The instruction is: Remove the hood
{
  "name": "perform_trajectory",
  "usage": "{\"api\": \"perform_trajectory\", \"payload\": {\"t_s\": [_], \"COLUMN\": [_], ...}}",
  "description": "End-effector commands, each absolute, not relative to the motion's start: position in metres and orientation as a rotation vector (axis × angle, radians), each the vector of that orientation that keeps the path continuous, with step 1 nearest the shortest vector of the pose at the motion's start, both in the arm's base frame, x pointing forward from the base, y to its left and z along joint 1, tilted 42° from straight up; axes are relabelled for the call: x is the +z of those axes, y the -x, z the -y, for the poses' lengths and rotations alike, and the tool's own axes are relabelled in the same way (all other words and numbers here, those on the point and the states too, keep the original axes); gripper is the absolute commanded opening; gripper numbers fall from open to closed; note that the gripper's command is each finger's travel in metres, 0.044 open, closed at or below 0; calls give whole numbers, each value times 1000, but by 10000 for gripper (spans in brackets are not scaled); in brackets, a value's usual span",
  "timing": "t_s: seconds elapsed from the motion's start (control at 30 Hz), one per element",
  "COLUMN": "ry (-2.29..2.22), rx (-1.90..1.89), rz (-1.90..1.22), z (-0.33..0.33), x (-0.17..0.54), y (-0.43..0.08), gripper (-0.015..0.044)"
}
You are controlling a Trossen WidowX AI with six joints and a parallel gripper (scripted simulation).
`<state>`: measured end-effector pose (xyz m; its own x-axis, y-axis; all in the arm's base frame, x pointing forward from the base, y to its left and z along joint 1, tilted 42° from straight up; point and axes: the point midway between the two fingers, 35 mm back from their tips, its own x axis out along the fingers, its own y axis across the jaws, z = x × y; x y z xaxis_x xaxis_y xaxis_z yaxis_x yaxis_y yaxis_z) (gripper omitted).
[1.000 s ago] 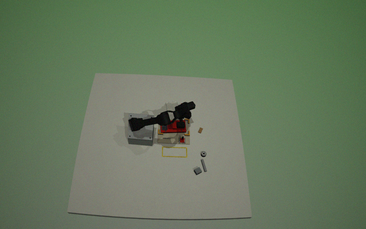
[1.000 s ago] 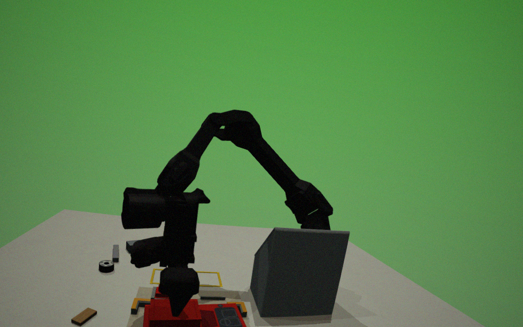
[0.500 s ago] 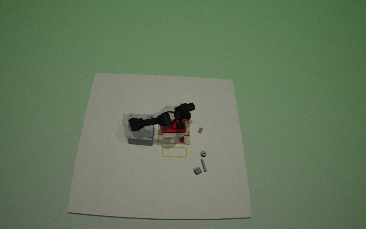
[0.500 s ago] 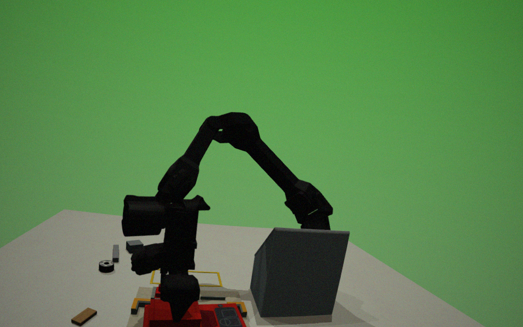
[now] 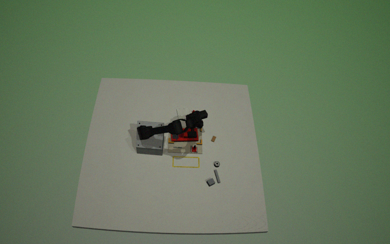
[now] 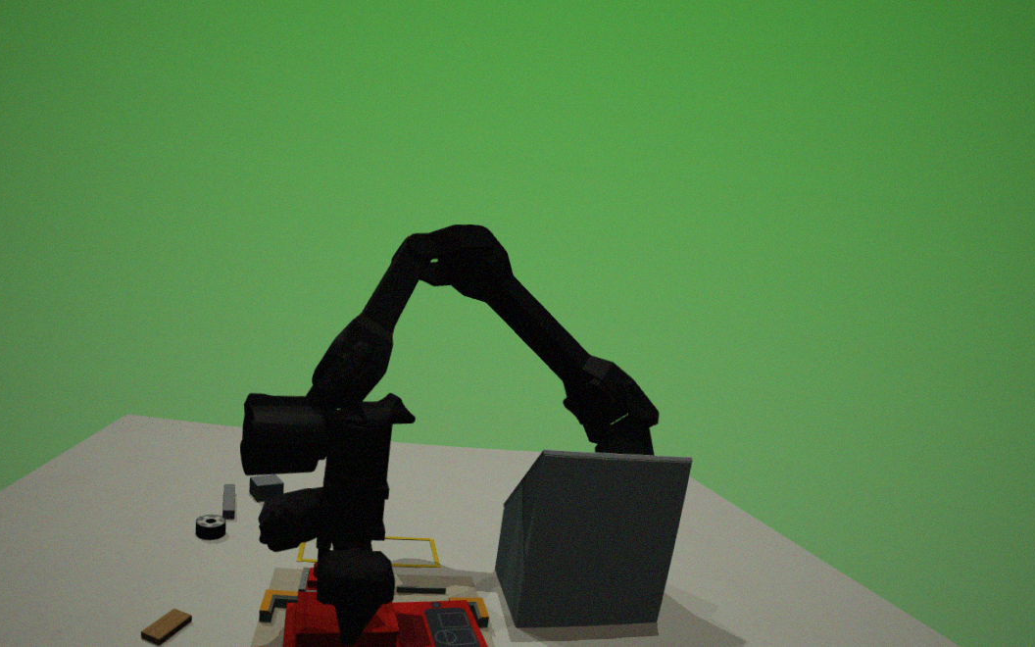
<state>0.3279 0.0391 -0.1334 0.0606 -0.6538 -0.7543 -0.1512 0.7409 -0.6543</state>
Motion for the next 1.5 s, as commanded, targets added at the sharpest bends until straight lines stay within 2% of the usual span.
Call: {"api": "perform_trajectory", "payload": {"t_s": [0.0,0.67,0.8,1.1,1.43,1.47], "ry": [699,700,692,692,691,691], "rx": [-428,-429,-430,-430,-430,-430], "rz": [-1490,-1490,-1489,-1489,-1489,-1489], "z": [-37,-31,-32,-32,-36,-36], "x": [-135,-142,-141,-141,-138,-137], "y": [-328,-328,-329,-329,-328,-328], "gripper": [440,440,335,275,12,0]}}
